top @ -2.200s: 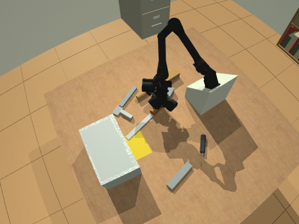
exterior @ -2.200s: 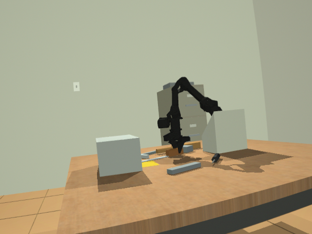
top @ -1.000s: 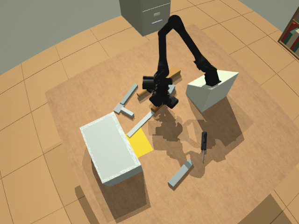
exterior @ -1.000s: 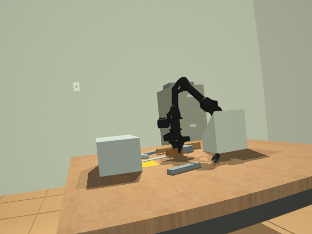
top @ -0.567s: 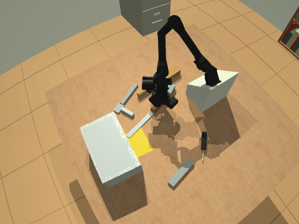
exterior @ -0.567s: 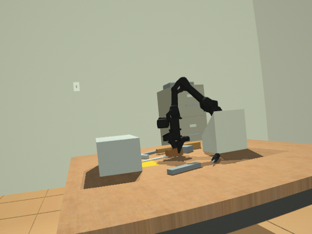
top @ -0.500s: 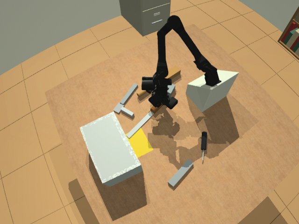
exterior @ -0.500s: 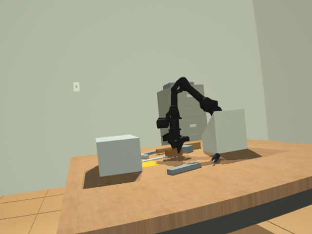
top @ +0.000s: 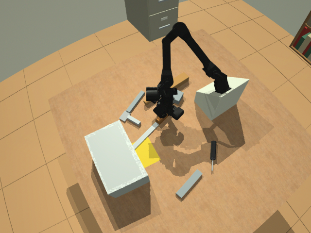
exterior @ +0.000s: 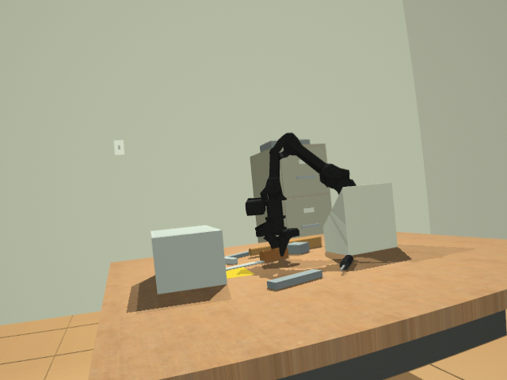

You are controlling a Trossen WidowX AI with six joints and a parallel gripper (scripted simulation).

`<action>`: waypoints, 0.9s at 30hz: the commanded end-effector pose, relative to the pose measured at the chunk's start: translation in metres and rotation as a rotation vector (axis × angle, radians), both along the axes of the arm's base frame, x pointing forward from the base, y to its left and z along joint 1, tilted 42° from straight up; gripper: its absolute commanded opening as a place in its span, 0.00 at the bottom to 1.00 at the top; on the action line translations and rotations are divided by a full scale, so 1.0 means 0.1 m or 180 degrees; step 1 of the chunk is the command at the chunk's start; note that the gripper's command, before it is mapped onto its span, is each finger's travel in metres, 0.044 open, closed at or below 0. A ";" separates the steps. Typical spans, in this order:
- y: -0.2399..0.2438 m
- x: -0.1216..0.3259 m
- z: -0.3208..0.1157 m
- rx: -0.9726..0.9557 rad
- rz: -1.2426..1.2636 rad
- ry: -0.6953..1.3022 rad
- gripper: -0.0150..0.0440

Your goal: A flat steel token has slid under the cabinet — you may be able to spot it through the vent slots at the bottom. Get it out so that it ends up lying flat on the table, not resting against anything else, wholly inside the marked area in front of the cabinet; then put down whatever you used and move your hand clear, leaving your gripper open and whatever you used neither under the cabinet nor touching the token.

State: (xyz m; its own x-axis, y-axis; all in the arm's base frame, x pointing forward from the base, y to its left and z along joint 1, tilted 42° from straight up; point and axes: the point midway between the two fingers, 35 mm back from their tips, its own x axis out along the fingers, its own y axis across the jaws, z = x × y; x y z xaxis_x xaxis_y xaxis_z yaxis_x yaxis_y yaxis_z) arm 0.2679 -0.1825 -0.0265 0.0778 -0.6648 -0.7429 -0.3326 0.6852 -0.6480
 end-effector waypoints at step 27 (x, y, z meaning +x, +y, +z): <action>0.11 0.37 -0.06 0.0001 -0.0005 -0.0007 0.25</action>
State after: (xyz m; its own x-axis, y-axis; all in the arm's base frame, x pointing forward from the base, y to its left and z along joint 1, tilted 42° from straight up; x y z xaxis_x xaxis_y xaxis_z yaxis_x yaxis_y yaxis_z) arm 0.3002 -0.1725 -0.0317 0.0791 -0.6639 -0.7436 -0.3342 0.6851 -0.6472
